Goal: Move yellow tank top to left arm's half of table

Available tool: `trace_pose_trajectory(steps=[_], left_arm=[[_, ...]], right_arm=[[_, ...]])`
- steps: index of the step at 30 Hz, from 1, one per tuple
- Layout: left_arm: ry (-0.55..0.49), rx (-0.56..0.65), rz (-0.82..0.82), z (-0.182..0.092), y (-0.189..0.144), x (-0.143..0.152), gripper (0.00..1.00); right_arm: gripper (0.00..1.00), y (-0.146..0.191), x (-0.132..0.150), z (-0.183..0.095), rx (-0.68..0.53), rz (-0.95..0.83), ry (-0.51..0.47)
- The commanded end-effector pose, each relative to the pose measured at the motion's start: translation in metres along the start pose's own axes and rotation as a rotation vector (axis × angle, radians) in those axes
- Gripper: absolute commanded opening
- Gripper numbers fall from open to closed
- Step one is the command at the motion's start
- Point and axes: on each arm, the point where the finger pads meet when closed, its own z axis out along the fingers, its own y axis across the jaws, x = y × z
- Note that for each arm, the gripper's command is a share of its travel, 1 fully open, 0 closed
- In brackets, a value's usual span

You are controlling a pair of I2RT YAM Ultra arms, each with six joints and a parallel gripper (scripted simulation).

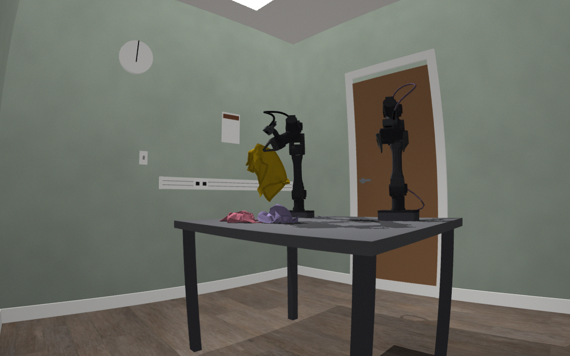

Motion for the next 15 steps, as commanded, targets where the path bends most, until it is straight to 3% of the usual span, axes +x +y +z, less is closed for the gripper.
trace_pose_trajectory(steps=[1, 4, 8, 11, 15], left_arm=[[-0.078, 0.002, 0.011, -0.020, -0.002, -0.017, 0.92], [-0.078, 0.002, 0.011, -0.020, -0.002, -0.017, 0.92], [-0.078, 0.002, 0.011, -0.020, -0.002, -0.017, 0.92], [-0.078, 0.002, 0.011, -0.020, -0.002, -0.017, 0.92], [-0.078, 0.002, 0.011, -0.020, -0.002, -0.017, 0.92]], right_arm=[[0.00, 0.000, 0.000, -0.008, 0.042, 0.030, -0.052], [0.00, 0.001, -0.007, -0.016, 0.030, 0.053, -0.070], [0.00, 0.013, 0.009, -0.013, 0.038, 0.013, -0.066], [0.00, 0.008, 0.006, -0.020, 0.022, 0.016, -0.063], [0.00, 0.024, 0.008, -0.021, -0.005, -0.010, -0.057]])
